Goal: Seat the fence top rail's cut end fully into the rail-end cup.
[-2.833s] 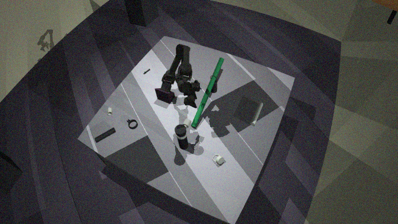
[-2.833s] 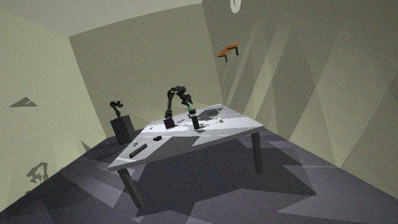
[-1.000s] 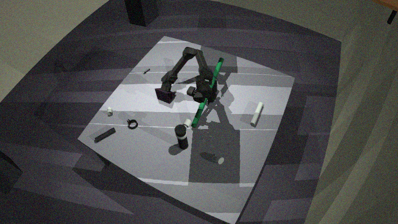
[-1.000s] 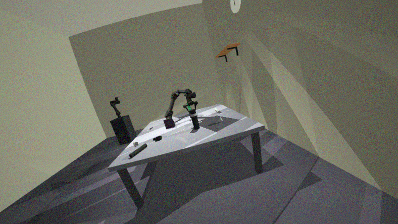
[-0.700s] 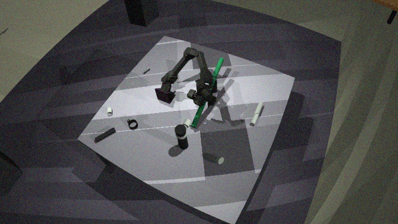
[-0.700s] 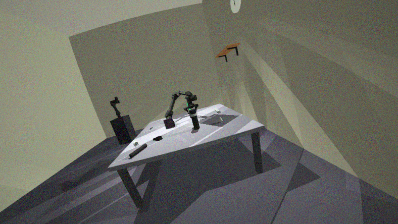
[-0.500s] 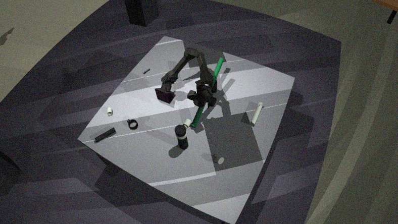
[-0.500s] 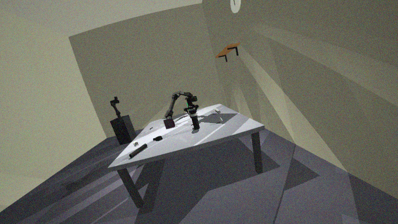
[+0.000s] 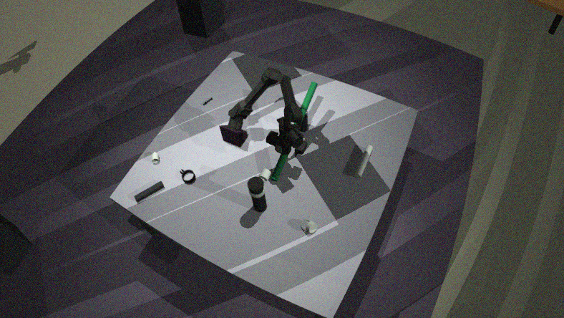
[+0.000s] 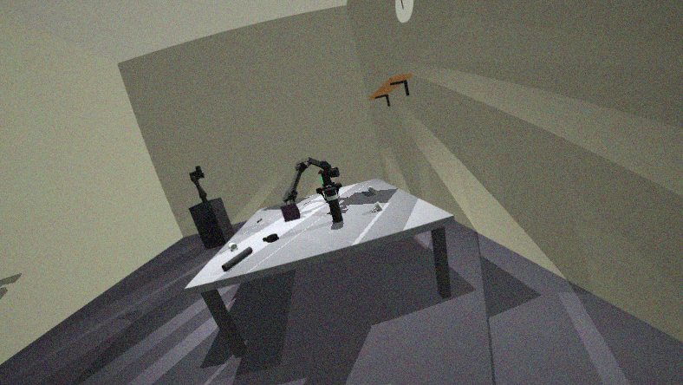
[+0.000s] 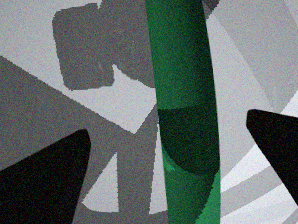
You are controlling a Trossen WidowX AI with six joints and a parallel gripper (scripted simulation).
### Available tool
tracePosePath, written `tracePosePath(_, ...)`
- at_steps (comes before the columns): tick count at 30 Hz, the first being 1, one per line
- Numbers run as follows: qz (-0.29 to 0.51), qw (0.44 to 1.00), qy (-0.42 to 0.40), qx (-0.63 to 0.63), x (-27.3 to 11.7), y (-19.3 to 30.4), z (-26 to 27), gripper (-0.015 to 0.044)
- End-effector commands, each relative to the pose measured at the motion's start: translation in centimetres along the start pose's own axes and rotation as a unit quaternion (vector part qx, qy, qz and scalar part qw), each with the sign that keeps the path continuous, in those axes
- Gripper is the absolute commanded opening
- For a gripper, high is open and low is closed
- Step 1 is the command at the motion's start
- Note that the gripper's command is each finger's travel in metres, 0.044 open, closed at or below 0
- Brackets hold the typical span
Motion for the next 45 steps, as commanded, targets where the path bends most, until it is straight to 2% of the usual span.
tracePosePath(1,0.002,1.0,0.002,0.003,0.9,0.0,-0.1,0.044)
tracePosePath(22,0.004,1.0,0.003,0.003,4.0,0.1,-0.3,0.044)
tracePosePath(30,0.004,1.0,0.002,0.003,4.0,0.1,-0.2,0.023)
tracePosePath(45,0.004,1.0,0.002,0.003,4.0,0.1,-0.2,0.013)
Point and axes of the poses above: the point midway between the two fingers, 35 mm back from their tips, its own x axis out along the fingers, its own z axis across the jaws, y = z × x, the point moved 1 cm from there along -x, back along the fingers, and after that the axes turned 9 degrees about x, right-handed, at the moved point
